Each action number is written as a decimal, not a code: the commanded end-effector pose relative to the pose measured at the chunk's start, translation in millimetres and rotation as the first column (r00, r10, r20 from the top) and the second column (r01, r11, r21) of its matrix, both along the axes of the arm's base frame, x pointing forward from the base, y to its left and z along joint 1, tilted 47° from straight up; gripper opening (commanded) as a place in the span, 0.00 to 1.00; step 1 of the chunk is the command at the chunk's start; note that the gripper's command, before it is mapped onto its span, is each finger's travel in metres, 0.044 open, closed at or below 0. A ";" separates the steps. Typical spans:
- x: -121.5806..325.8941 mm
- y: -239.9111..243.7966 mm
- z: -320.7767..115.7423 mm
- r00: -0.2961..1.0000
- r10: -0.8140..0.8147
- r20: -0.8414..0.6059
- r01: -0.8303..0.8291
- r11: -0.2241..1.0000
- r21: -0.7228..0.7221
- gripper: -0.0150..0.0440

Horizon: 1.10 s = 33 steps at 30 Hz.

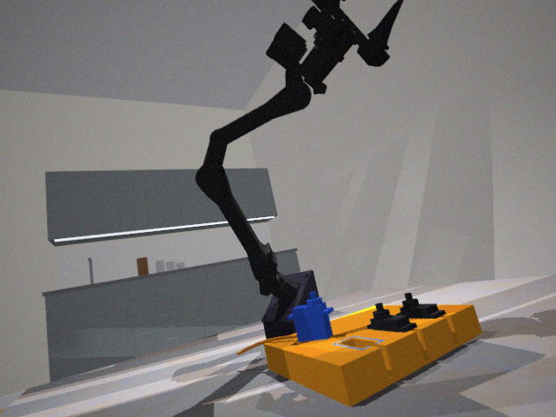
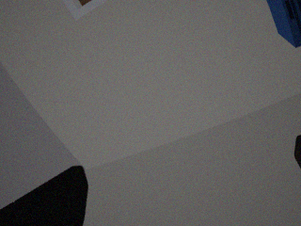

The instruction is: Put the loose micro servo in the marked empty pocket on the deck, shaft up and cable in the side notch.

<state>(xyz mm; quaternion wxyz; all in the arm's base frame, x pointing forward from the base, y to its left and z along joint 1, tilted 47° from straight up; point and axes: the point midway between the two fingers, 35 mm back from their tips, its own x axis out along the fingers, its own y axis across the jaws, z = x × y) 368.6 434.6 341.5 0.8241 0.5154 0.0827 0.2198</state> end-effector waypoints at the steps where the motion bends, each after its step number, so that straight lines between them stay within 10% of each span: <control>1: 7.8 -14.6 -17.9 0.999 -0.042 -0.026 0.039 0.992 -0.122 1.00; 33: 9.3 -177.8 -154.8 0.932 -0.299 -0.206 -0.076 0.395 -0.916 1.00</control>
